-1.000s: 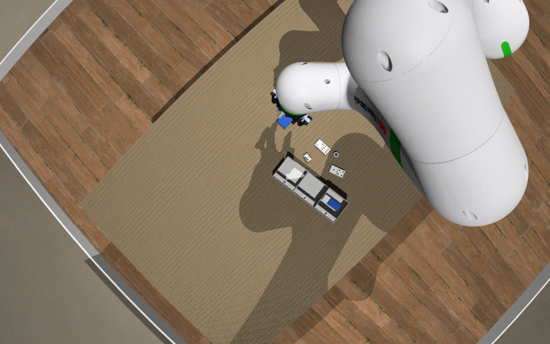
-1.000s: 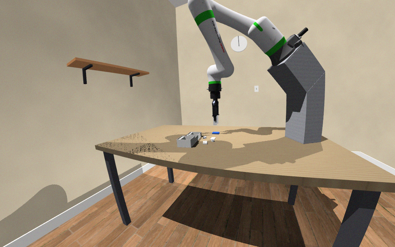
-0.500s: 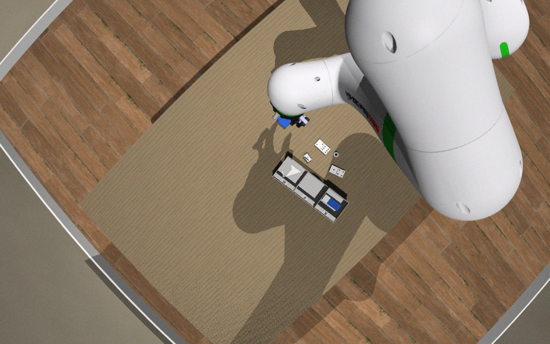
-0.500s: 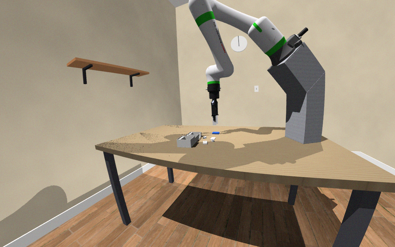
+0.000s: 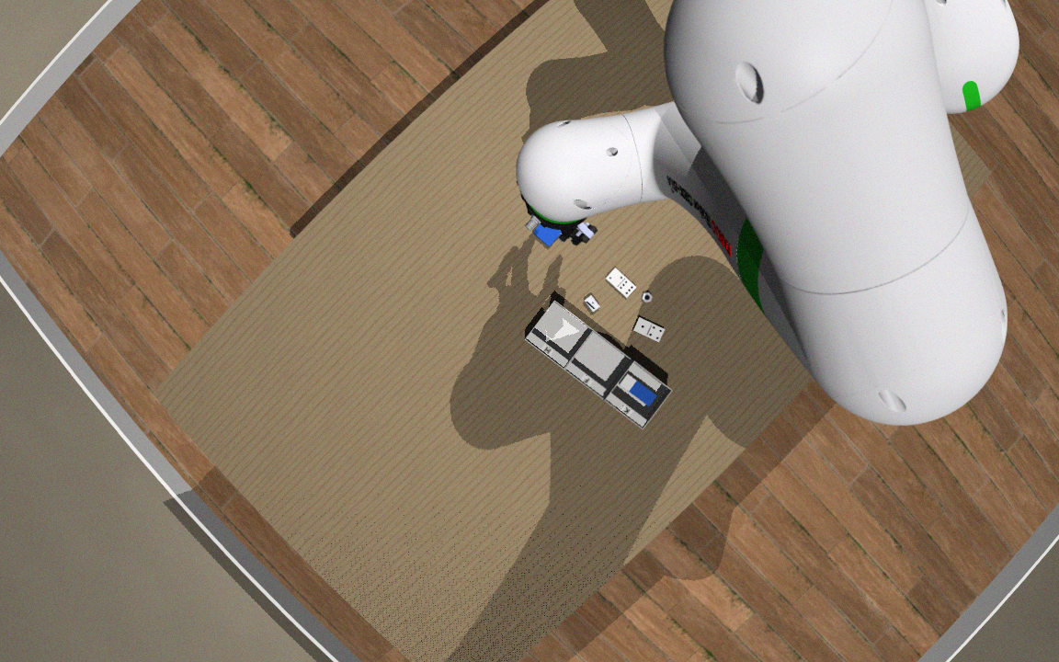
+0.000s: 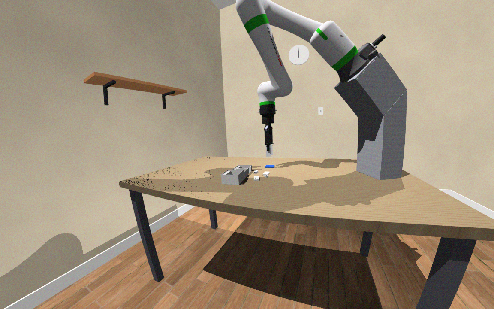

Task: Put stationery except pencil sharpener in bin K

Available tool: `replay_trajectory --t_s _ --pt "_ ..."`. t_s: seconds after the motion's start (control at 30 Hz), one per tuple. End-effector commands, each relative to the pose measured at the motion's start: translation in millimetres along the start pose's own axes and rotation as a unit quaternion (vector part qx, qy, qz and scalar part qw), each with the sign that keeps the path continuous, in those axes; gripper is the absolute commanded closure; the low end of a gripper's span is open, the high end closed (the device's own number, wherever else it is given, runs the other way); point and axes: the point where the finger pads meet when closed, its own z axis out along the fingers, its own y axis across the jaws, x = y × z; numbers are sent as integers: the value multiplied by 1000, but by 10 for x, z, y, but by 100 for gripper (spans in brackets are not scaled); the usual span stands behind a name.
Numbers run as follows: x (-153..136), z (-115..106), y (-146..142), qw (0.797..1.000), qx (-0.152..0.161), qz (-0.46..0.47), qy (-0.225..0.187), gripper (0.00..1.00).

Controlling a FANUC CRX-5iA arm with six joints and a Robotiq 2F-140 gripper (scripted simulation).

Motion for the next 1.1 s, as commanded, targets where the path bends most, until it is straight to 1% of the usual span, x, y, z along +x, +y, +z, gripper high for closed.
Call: replay_trajectory --t_s 0.0,0.43,0.5,0.57,0.97,1.07 --pt "0 -1 -1 1000 0 0 0 67" --pt "2 -1 0 1000 0 0 0 67" --pt "2 79 -1 1000 0 0 0 67" --pt "2 79 -1 1000 0 0 0 67" --pt "-1 559 -2 1000 0 0 0 67" --pt "-1 579 -3 1000 0 0 0 67"
